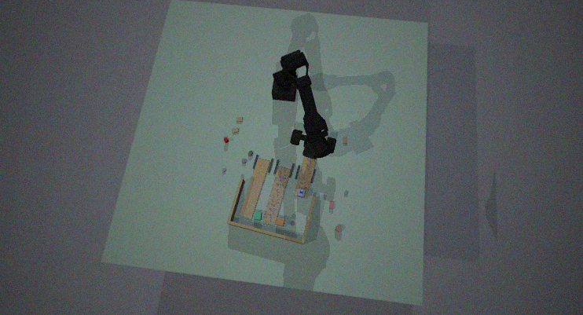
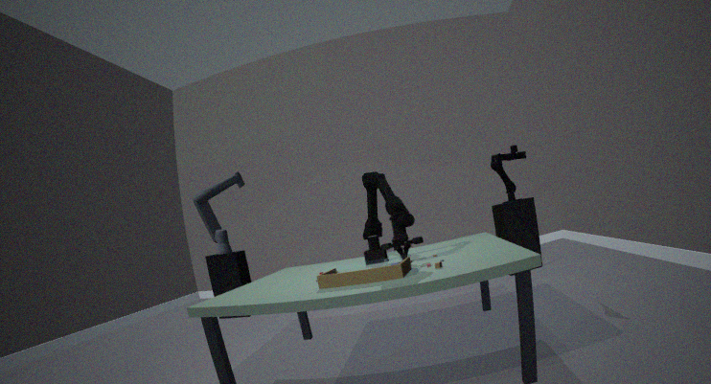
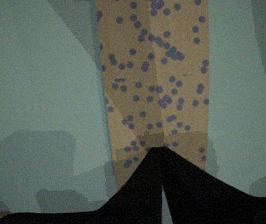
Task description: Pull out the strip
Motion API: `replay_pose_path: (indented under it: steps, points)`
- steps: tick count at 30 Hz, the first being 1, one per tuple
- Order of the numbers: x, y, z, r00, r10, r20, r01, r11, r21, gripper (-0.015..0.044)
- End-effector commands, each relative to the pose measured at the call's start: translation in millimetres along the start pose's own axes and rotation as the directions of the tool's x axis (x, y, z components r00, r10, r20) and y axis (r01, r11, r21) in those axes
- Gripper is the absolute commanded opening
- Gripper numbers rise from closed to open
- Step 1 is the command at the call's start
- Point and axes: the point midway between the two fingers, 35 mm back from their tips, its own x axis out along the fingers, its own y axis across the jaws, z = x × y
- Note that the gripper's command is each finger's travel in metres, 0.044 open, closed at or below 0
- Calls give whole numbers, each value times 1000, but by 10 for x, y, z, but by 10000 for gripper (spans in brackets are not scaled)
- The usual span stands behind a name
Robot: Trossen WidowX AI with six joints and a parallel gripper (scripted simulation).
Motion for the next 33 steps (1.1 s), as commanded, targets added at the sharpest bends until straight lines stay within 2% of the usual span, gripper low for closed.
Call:
replay_pose_path:
  steps: [1,22,33]
  points:
    - [52,-31,-149,999,-14,-30,14,1000,-2,0]
    - [46,-31,-463,999,-14,-33,14,1000,-2,0]
    - [46,-31,-474,999,-14,-33,14,1000,-2,0]
